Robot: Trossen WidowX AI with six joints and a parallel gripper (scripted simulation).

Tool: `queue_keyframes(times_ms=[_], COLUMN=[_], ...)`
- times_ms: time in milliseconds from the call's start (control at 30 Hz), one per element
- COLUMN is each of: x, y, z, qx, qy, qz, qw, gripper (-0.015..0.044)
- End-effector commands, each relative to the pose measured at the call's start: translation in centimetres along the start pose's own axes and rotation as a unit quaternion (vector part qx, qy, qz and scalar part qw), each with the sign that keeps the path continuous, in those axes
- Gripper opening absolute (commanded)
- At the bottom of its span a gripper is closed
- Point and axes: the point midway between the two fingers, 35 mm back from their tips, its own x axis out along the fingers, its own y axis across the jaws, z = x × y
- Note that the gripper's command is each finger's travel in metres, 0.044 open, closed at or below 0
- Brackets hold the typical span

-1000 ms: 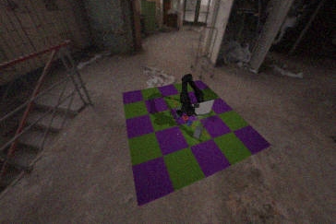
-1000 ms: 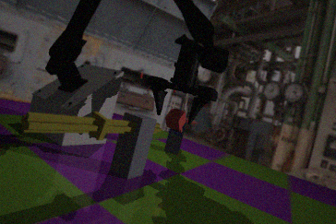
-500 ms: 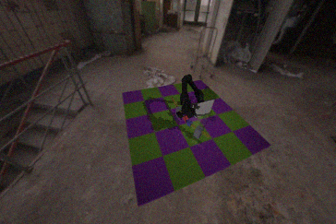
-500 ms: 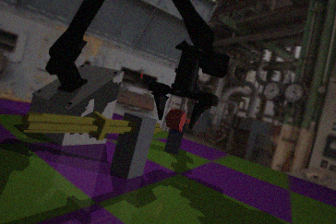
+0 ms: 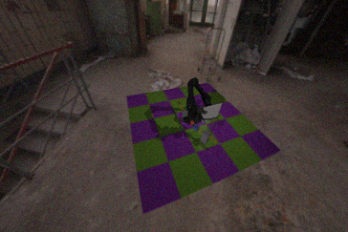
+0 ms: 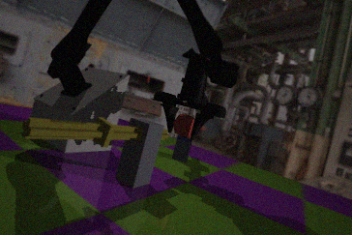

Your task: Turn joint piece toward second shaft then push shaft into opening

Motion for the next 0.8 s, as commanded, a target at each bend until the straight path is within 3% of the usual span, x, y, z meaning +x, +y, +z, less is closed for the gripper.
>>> queue_keyframes(times_ms=[0,33,767], x=[0.16,0.16,0.16], y=[0.04,0.04,0.04], z=[-0.08,-0.08,-0.08], qx=[-0.002,-0.002,-0.002], qy=[0.003,0.003,0.003], qz=[-0.001,-0.001,-0.001], qw=[1.000,1.000,1.000], gripper=[0.0204,0.0182,0.0182])
